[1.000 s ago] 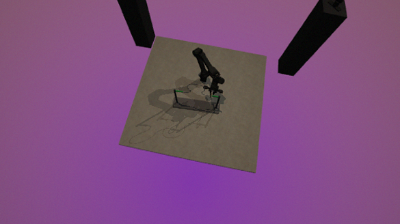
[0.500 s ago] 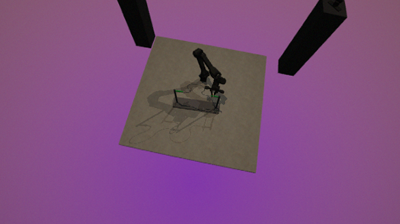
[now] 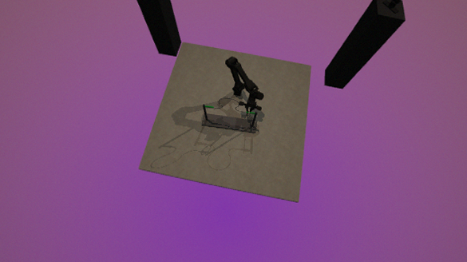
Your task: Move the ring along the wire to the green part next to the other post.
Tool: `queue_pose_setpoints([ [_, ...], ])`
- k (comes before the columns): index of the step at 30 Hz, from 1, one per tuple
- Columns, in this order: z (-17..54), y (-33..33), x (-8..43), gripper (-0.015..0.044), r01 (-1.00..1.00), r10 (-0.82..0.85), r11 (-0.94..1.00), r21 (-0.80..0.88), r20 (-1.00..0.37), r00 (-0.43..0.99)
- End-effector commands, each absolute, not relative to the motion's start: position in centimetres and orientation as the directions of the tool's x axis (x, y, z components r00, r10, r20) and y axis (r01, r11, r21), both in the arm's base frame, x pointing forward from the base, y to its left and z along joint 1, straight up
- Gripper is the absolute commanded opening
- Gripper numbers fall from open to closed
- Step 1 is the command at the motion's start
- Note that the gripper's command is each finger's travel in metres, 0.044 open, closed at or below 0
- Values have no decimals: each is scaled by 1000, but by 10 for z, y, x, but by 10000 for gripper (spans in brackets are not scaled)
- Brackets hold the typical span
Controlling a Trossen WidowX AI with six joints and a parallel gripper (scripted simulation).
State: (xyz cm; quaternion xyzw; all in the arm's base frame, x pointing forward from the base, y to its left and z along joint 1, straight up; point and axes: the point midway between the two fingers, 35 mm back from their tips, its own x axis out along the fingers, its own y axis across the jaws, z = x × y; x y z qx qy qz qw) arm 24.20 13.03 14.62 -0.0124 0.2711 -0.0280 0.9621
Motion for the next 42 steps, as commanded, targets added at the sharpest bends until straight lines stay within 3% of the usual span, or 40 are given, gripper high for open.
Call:
queue_pose_setpoints([
  [1,143,129,242,-150,52,-68,998,-45,-523,850],
  [18,143,129,242,-150,52,-68,998,-45,-523,850],
  [30,145,130,240,160,48,-64,998,-44,-524,849],
  [42,161,134,211,160,53,-68,998,-43,-532,844],
])
